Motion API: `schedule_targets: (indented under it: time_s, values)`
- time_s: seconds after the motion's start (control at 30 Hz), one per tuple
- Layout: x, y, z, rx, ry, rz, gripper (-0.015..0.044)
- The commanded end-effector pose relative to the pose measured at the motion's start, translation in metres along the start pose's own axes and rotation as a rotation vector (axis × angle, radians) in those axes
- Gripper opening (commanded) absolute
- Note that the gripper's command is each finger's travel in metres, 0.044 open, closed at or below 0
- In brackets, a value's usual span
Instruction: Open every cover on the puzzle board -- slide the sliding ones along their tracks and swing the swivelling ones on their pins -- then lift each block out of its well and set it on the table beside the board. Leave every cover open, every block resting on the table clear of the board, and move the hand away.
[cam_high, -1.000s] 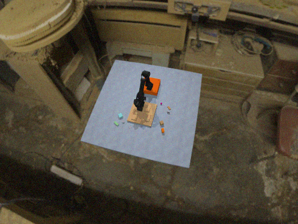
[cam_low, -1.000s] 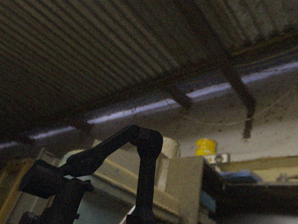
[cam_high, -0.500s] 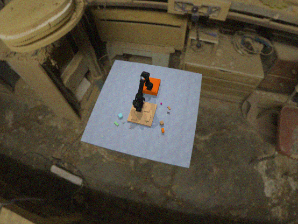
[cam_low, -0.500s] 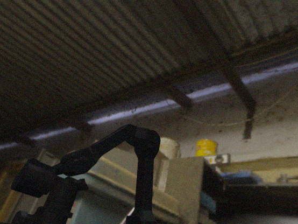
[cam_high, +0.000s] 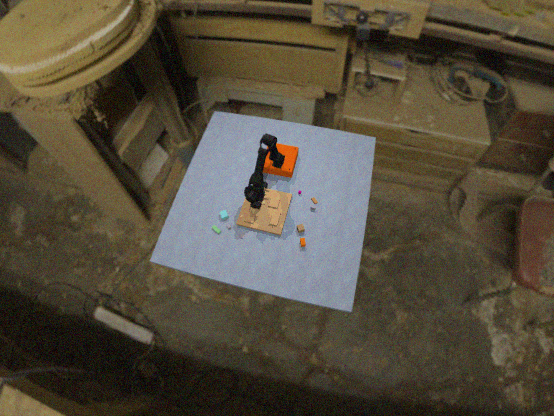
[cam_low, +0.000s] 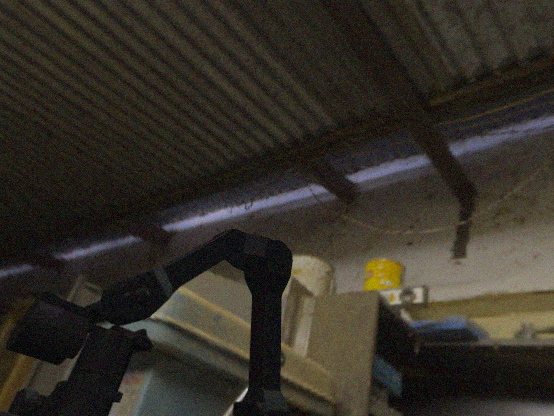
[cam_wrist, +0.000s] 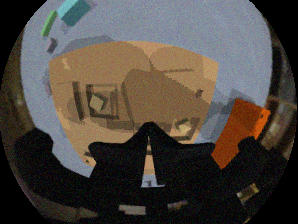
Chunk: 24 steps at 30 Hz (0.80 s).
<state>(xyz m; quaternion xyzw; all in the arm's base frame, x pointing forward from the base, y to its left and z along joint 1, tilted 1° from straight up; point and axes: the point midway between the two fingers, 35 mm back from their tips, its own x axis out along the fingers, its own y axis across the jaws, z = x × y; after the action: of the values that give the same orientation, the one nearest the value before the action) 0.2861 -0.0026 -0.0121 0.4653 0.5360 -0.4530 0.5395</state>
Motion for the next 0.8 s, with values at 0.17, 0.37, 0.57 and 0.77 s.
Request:
schedule_targets:
  time_s: [0.17, 0.37, 0.57, 0.77]
  values:
    - [-0.001, 0.008, 0.011, -0.001, -0.003, 0.004, 0.0000]
    - [-0.001, 0.012, 0.017, -0.001, -0.003, 0.004, 0.0000]
    - [-0.006, 0.012, 0.017, -0.001, -0.003, 0.004, 0.0000]
    - [-0.014, 0.013, 0.017, -0.001, -0.003, 0.004, 0.0000]
